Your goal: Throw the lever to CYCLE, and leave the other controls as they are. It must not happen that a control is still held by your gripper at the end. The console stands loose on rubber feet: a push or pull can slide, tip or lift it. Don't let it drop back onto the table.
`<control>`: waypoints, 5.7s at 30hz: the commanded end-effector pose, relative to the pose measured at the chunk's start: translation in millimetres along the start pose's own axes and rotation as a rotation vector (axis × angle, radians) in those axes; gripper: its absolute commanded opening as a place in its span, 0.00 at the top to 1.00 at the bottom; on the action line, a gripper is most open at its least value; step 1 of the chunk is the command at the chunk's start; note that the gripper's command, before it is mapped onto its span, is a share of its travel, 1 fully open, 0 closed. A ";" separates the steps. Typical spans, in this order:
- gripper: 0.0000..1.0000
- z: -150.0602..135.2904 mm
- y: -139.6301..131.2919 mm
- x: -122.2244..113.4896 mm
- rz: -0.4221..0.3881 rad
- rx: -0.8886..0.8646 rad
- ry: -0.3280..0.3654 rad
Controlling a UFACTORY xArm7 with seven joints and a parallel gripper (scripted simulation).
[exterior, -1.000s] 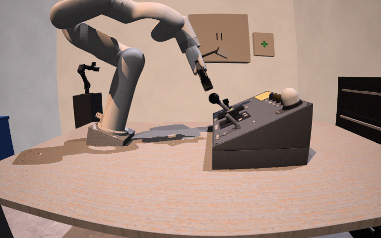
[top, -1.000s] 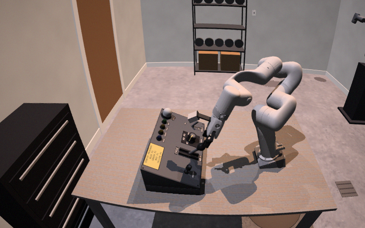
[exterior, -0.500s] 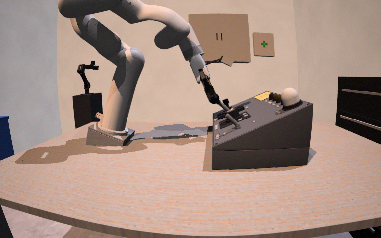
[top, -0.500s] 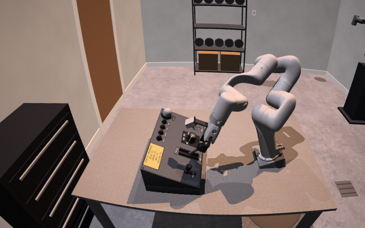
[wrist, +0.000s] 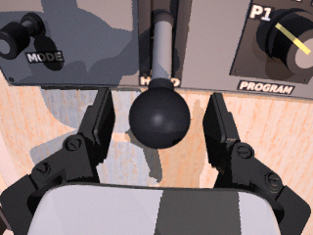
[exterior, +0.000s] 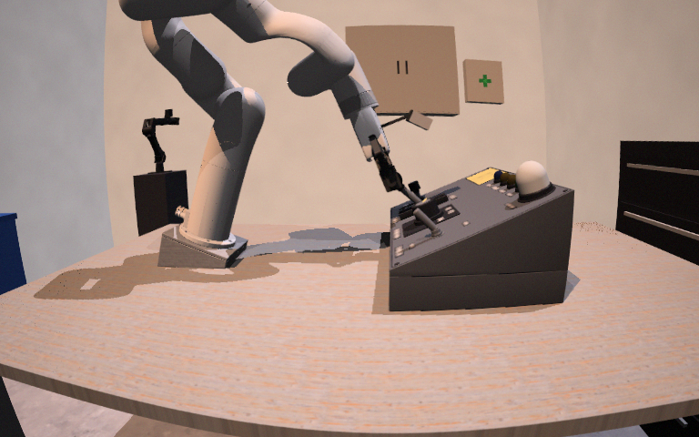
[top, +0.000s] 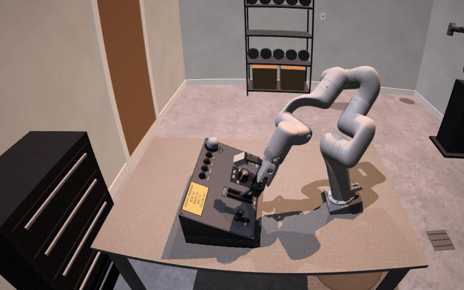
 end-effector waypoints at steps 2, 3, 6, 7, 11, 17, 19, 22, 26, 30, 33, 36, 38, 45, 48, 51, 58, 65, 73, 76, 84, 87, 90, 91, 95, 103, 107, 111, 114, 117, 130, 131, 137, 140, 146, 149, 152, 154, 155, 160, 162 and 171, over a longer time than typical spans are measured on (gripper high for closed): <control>0.24 -0.3 1.2 0.6 0.003 0.001 0.001; 0.24 -0.3 1.2 0.7 0.003 0.001 0.001; 0.24 -0.3 1.2 0.7 0.003 0.001 0.001; 0.24 -0.3 1.2 0.7 0.003 0.001 0.001; 0.24 -0.3 1.2 0.7 0.003 0.001 0.001; 0.24 -0.3 1.2 0.7 0.003 0.001 0.001; 0.24 -0.3 1.3 1.0 0.003 0.001 0.001; 0.24 -0.5 1.7 2.1 0.003 0.001 0.001; 0.24 -0.5 2.0 3.1 0.003 0.001 0.001; 0.24 -0.7 2.6 4.8 0.003 0.001 0.001; 0.24 -0.7 2.6 5.0 0.003 0.001 0.001; 0.24 -0.7 2.6 5.0 0.003 0.001 0.001; 0.24 -0.7 2.6 5.0 0.003 0.001 0.001; 1.00 -0.7 2.6 5.0 0.003 0.001 0.001; 1.00 -0.7 2.6 5.0 0.003 0.001 0.001; 1.00 -0.7 2.6 5.0 0.003 0.001 0.001; 1.00 -0.7 2.6 5.0 0.003 0.001 0.001; 1.00 -0.7 2.6 5.0 0.003 0.001 0.001; 1.00 -0.7 2.6 5.0 0.003 0.001 0.001; 1.00 -0.7 2.6 5.0 0.003 0.001 0.001; 1.00 -0.7 2.8 5.0 0.003 0.001 0.001; 1.00 -0.8 3.1 4.8 0.003 0.001 0.001; 1.00 -1.0 3.7 4.5 0.003 0.001 0.001; 1.00 -1.1 4.0 4.4 0.003 0.001 0.001; 1.00 -1.2 4.6 4.1 0.003 0.001 0.001; 1.00 -2.4 8.9 2.1 0.003 0.001 0.001; 1.00 -3.2 12.0 0.7 0.003 0.001 0.001; 1.00 -3.7 13.8 0.1 0.003 0.001 0.001; 1.00 -4.5 16.8 -0.9 0.003 0.001 0.001; 1.00 -5.4 20.1 -2.0 0.003 0.001 0.001; 1.00 -9.1 34.3 -4.2 0.003 0.001 0.001; 1.00 -9.5 35.7 -4.3 0.003 0.001 0.001; 1.00 -11.8 44.1 -4.2 0.003 0.001 0.001; 1.00 -12.9 48.2 -3.9 0.003 0.001 0.001; 1.00 -14.2 53.0 -3.0 0.003 0.001 0.001; 1.00 -15.1 56.5 -2.4 0.003 0.001 0.001; 1.00 -15.9 59.6 -1.5 0.003 0.001 0.001; 1.00 -16.4 61.5 -0.9 0.003 0.001 0.001; 1.00 -16.7 62.4 -0.7 0.003 0.001 0.001; 1.00 -17.6 65.7 0.5 0.003 0.001 0.001; 1.00 -17.8 66.5 0.7 0.003 0.001 0.001; 1.00 -19.1 71.6 3.0 0.003 0.001 0.001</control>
Point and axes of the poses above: the point where the finger pads meet when closed, its own x axis out along the fingers, its own z axis across the jaws, y = z × x, the point moved 9 cm from there along -x, back along the fingers, and after that the axes turned 15 degrees about x, right-handed, at the moved point
